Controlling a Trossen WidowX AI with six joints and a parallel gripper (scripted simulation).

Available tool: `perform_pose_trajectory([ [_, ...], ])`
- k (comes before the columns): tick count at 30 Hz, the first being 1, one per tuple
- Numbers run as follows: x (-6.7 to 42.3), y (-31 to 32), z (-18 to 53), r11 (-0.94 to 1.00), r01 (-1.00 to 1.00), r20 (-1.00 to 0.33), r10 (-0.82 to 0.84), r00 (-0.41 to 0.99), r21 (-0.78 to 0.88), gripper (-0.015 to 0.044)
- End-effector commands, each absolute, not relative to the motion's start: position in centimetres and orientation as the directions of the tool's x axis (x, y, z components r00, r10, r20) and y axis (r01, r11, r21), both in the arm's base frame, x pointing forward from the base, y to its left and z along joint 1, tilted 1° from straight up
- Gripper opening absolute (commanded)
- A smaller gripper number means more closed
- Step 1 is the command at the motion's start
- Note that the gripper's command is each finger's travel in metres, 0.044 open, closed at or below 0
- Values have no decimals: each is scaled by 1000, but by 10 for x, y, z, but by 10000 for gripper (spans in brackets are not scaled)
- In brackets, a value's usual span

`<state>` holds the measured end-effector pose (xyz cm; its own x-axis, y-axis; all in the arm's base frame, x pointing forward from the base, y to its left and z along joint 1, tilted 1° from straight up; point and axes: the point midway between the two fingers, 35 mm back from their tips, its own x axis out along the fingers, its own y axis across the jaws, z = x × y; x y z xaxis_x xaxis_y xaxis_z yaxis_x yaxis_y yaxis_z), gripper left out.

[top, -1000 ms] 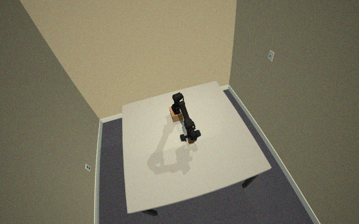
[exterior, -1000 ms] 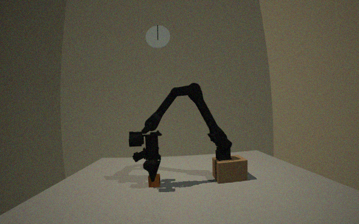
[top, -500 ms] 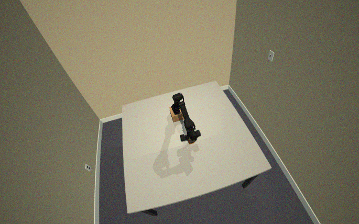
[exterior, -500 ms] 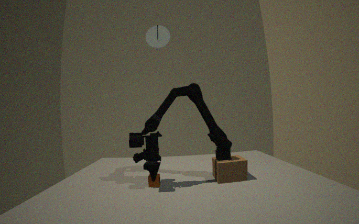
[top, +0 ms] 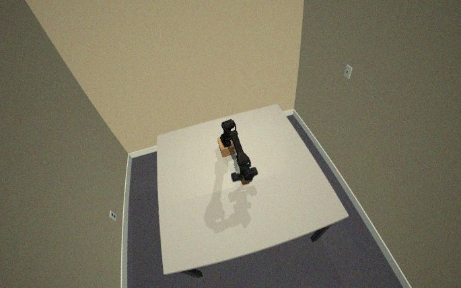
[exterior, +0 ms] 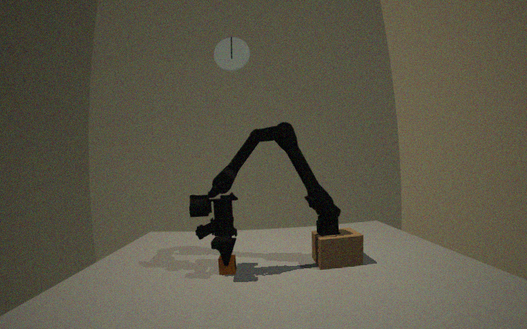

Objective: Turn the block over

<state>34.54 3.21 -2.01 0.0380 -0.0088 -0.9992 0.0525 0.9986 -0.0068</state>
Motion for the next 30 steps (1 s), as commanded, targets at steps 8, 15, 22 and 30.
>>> perform_pose_trajectory([
  [8, 346, 33, 8, 999, 47, -999, -5, 47, -3, 0],
  [15, 348, 33, 3, 999, 44, -991, -11, 135, -5, 0],
  [22, 348, 34, -1, 999, 42, -969, -18, 246, -7, 0],
  [30, 347, 34, -3, 999, 42, -929, -23, 369, -8, 0],
])
